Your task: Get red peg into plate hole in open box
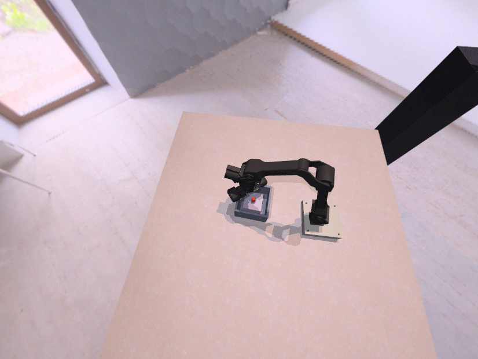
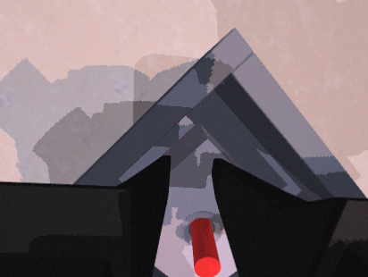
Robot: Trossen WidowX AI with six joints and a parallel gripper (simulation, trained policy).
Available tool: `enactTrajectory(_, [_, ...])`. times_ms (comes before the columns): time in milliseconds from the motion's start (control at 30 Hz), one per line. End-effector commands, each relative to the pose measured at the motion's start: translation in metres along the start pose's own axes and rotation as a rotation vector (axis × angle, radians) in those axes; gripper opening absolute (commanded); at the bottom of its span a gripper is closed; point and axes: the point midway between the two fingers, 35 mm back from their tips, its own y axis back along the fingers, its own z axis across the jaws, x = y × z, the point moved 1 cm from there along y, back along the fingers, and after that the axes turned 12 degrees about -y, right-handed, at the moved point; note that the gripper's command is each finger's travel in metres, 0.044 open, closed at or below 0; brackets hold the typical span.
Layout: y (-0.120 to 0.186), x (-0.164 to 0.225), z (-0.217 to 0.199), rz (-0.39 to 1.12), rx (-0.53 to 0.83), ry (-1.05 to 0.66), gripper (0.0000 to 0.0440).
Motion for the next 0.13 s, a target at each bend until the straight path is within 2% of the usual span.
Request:
enactTrajectory(0, [-0.0026,-0.0049,-0.0002,0.014,0.011,0.007,0.0113])
enactTrajectory(100, [-0.0043,-0.0088,-0.0013,0.022,0.019,0.008,0.0112])
